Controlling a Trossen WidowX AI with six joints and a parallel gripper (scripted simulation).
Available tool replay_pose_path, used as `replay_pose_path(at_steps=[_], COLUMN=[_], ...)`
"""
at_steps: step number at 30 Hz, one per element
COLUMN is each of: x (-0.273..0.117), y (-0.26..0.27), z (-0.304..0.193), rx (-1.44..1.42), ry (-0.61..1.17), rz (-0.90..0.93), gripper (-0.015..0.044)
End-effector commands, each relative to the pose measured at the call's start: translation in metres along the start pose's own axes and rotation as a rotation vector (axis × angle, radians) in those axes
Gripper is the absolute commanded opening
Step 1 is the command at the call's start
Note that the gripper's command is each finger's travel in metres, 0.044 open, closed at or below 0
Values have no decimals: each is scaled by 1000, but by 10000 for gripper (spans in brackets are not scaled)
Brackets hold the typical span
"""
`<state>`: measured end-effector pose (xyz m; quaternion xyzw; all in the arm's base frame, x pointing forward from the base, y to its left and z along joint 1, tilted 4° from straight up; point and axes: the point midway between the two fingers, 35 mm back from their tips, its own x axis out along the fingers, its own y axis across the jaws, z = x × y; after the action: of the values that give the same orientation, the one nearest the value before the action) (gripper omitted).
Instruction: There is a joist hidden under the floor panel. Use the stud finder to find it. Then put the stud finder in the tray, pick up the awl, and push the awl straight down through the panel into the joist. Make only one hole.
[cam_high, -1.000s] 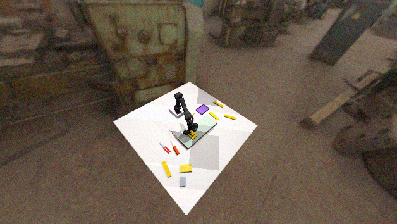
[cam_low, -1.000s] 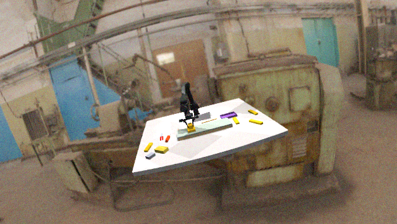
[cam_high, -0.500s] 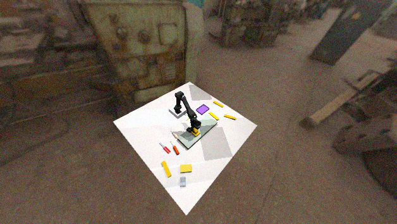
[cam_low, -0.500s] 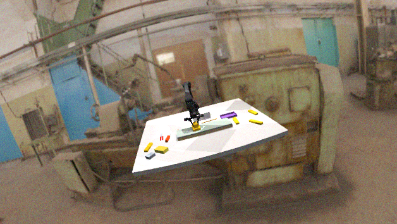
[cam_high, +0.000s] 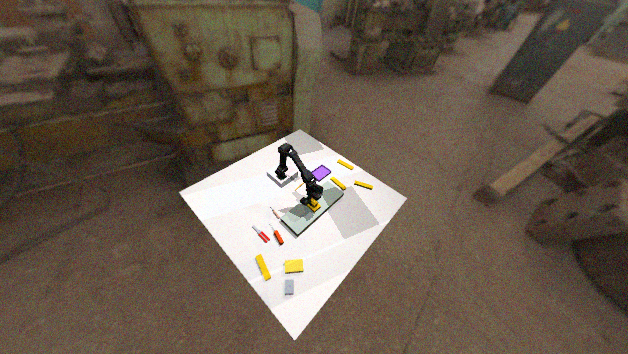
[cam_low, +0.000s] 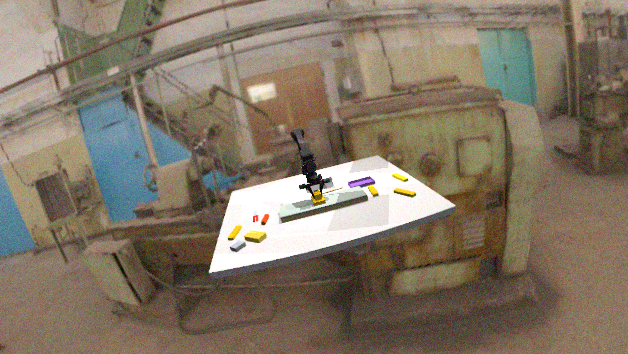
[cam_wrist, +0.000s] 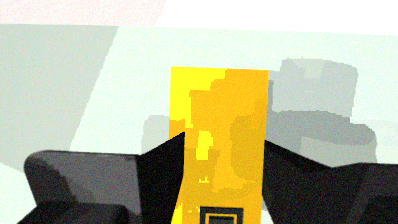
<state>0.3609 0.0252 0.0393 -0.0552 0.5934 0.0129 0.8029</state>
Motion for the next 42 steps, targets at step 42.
replay_pose_path(at_steps=[42], x=[-1], y=[152], z=[-1], rx=[2], ry=[2], rz=[14], gripper=[0])
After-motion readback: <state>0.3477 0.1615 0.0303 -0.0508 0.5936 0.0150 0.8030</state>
